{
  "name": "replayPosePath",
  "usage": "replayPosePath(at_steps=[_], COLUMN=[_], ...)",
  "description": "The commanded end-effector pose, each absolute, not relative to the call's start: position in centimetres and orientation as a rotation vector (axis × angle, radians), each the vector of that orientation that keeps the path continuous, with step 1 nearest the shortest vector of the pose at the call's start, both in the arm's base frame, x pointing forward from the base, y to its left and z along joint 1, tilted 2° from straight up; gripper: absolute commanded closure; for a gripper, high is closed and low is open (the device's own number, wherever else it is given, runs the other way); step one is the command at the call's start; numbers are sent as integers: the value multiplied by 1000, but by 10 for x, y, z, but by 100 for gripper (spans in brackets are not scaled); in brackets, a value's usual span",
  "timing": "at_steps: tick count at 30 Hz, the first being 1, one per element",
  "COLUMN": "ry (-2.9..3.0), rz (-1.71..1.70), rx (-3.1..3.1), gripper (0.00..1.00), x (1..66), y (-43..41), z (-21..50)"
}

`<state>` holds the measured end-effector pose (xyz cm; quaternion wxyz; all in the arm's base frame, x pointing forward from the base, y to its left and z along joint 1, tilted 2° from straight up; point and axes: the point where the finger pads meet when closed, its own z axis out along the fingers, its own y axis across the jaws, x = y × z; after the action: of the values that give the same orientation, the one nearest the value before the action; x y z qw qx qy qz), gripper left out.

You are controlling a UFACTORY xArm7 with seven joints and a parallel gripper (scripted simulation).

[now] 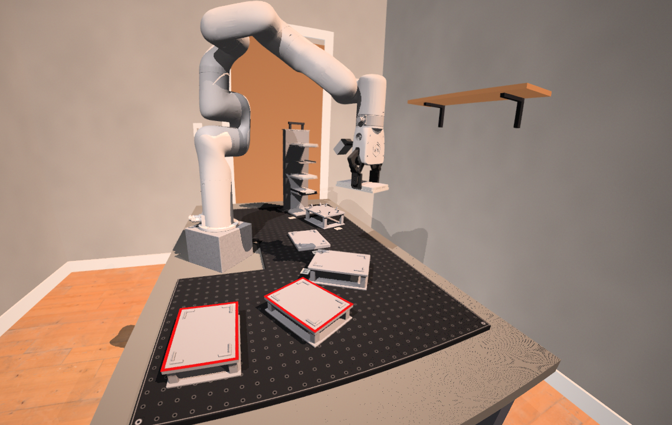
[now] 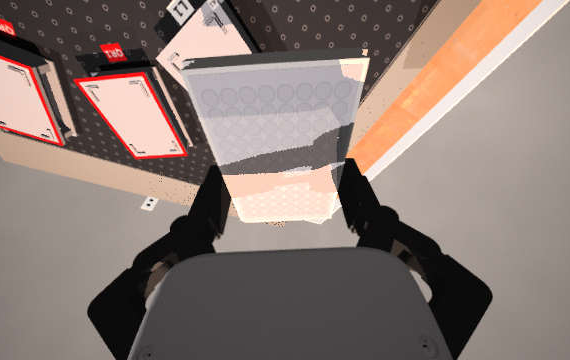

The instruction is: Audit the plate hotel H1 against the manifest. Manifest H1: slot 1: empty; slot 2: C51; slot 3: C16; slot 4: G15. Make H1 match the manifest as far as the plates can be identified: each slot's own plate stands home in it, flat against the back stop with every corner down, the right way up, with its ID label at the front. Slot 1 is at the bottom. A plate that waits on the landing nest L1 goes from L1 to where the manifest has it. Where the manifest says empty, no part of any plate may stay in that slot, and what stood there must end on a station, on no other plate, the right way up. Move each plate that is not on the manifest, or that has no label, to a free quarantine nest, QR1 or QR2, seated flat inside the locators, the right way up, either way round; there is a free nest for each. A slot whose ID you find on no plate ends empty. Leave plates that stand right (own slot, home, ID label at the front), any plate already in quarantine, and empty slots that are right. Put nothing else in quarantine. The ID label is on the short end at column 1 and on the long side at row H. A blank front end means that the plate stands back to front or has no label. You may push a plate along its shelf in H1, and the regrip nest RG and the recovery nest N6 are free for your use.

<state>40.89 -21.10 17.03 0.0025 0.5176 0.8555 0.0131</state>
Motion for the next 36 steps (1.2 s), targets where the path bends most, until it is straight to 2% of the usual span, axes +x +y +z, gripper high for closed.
replayPosePath(at_steps=[1,36], ry=[2680,2680], rz=[42,40], rx=[1620,1620], gripper=[100,100], x=[400,294], y=[-229,-341], z=[172,167])
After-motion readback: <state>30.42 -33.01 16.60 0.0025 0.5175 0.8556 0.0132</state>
